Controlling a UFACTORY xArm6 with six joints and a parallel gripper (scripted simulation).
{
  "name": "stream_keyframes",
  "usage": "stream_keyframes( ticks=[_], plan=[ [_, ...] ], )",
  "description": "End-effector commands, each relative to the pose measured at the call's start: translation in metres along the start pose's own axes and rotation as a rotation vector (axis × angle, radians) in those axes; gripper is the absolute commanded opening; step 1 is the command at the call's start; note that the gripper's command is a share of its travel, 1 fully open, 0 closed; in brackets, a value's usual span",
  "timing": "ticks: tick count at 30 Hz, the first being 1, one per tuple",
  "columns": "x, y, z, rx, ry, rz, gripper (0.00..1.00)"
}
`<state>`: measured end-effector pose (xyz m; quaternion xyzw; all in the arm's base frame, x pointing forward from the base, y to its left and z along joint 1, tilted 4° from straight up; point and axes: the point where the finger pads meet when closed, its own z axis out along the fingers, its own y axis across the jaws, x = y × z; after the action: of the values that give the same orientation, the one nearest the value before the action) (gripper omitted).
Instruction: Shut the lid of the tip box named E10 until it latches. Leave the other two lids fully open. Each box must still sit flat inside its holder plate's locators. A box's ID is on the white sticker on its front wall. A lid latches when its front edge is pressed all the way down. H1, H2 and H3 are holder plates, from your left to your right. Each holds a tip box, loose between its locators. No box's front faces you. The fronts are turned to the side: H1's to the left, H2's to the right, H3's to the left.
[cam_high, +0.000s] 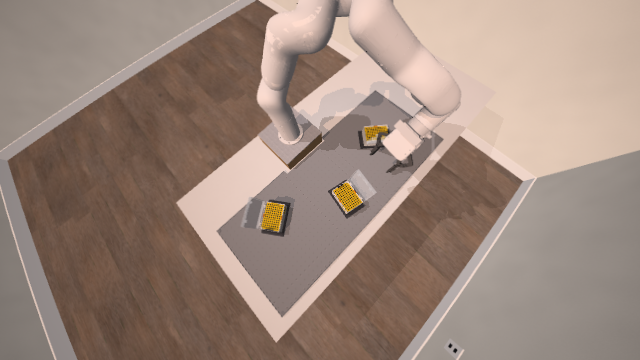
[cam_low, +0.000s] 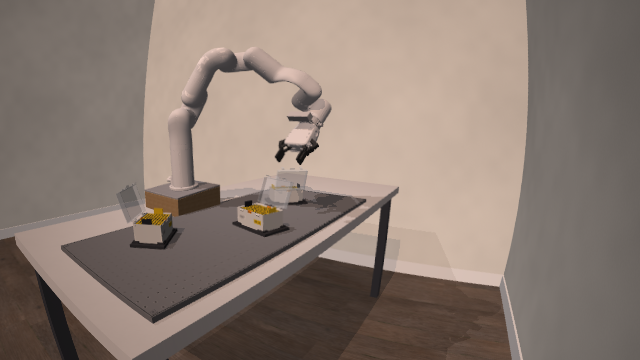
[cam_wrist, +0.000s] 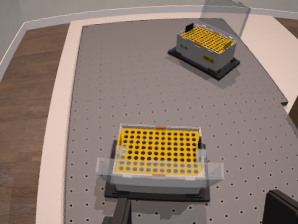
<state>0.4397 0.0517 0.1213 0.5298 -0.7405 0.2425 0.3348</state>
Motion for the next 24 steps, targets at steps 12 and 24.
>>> stream_keyframes(
  ticks=[12, 24],
  plan=[
    [0.047, -0.024, 0.045, -0.064, 0.0, 0.067, 1.0],
    [0.081, -0.039, 0.078, -0.064, 0.0, 0.067, 1.0]
  ],
)
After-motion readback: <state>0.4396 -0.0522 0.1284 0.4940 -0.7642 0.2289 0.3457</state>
